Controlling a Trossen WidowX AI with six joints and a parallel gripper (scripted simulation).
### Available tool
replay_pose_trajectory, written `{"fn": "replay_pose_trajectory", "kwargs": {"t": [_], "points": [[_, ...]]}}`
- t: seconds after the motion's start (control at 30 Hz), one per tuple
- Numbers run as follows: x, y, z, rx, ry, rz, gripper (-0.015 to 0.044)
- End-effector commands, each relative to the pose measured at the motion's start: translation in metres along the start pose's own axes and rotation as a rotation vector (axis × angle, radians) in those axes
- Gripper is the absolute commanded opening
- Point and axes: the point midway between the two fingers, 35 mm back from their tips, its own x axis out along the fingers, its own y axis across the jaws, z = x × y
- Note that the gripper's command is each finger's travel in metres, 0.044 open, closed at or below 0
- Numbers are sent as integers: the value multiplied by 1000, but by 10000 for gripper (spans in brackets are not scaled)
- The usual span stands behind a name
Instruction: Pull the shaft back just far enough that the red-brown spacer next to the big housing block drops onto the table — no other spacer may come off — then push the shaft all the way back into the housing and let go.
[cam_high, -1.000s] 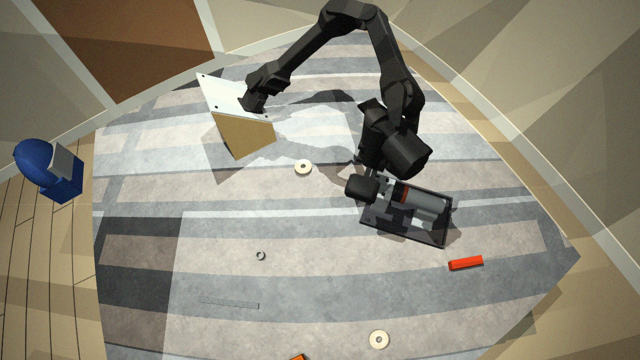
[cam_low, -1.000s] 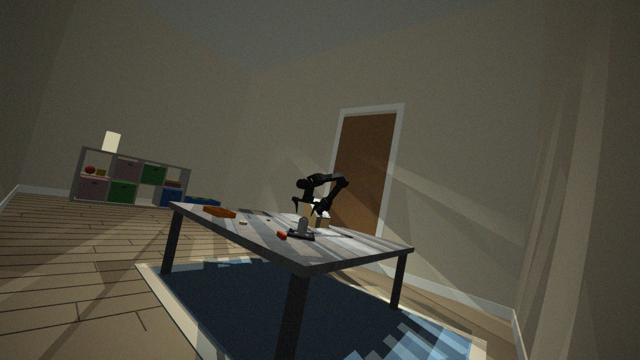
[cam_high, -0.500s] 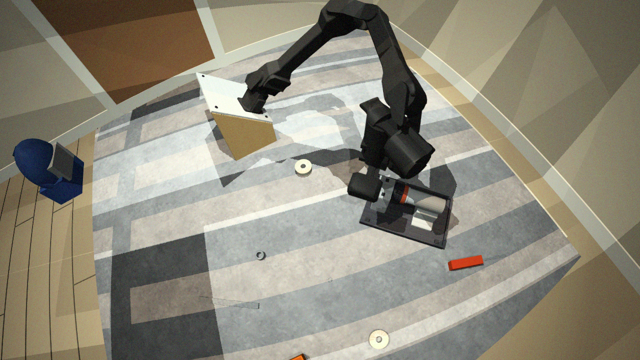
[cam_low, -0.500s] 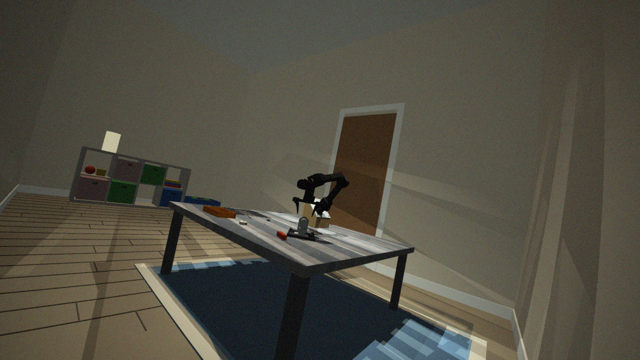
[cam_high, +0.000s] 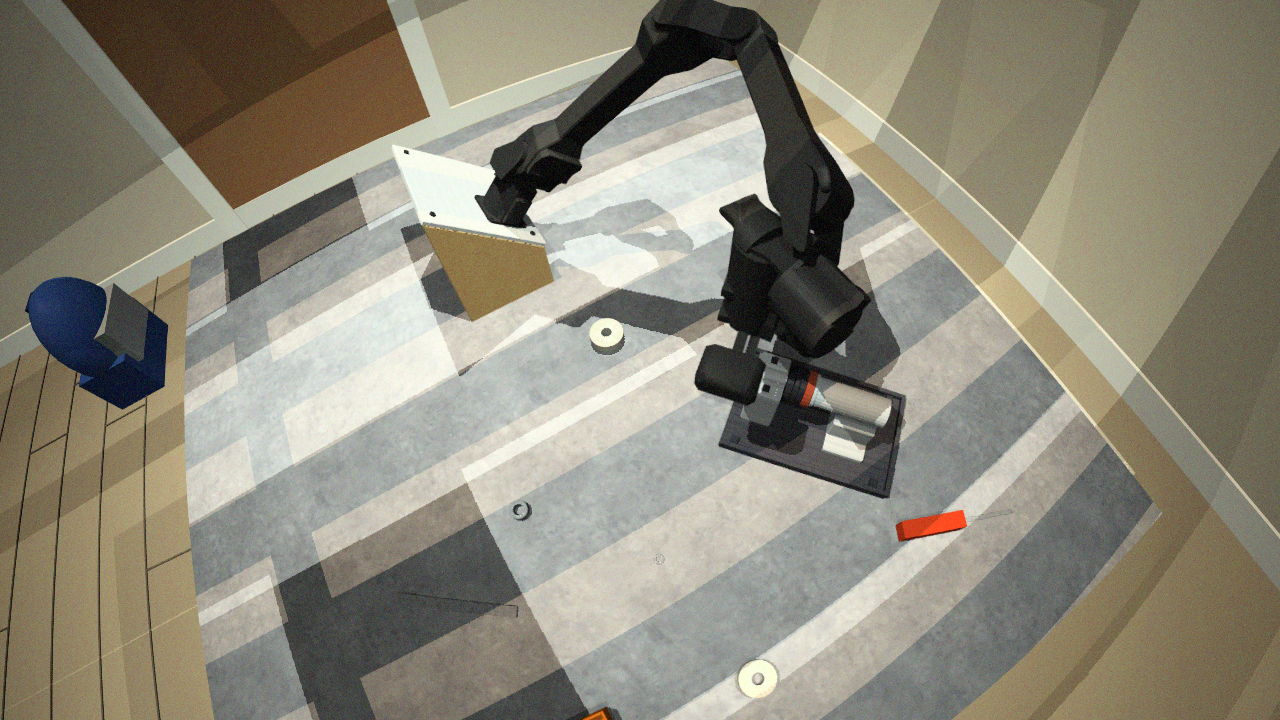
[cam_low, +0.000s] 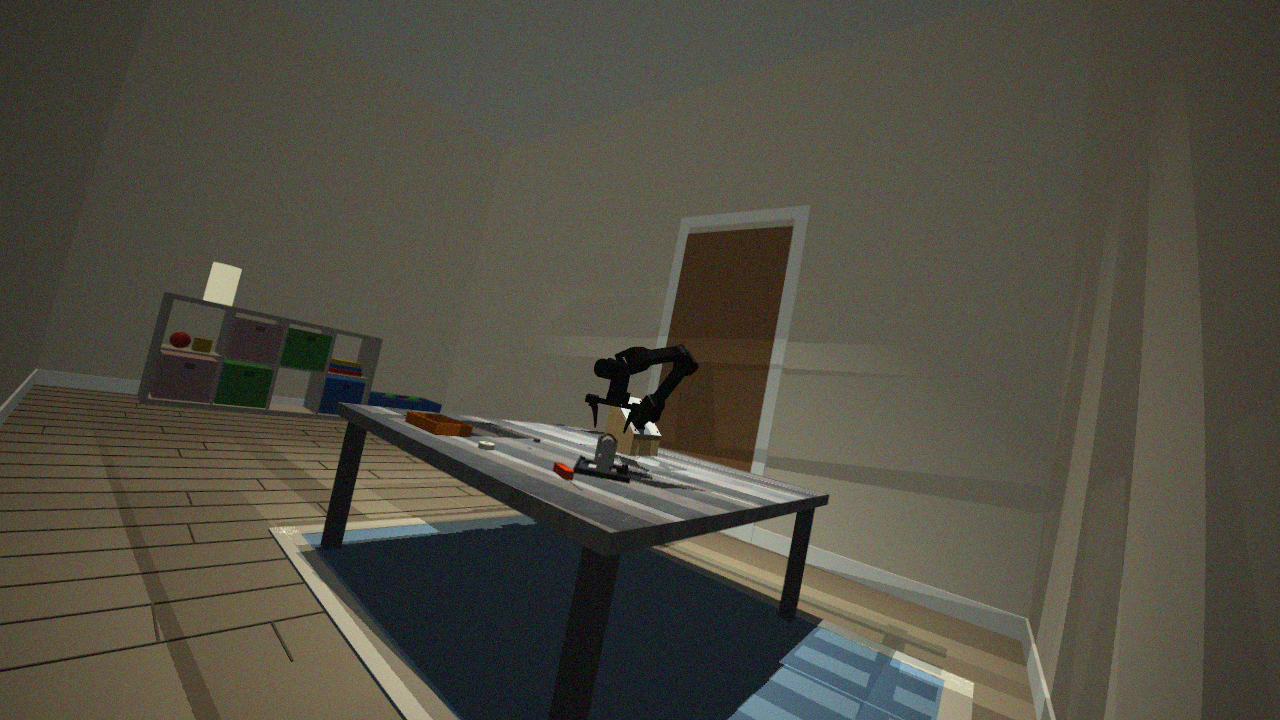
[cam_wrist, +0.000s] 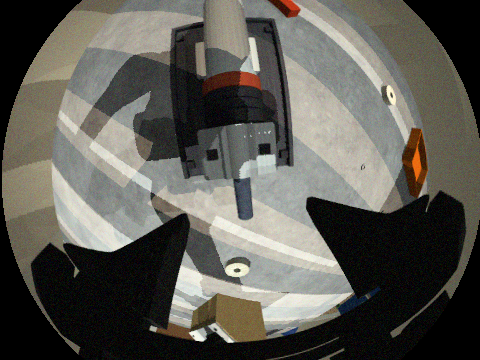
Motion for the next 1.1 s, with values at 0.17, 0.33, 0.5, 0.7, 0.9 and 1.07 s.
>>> {"fn": "replay_pose_trajectory", "kwargs": {"t": [0.17, 0.33, 0.5, 0.7, 0.9, 1.07], "points": [[1, -1, 1, -34, -14, -1, 440], [11, -23, 1, -488, -135, -91, 440], [19, -42, -2, -1123, -242, -287, 440], [21, -43, -18, -1873, -252, -599, 440], [18, -31, -19, -2150, -237, -749, 440], [21, -20, -35, -2463, -175, -903, 440]]}}
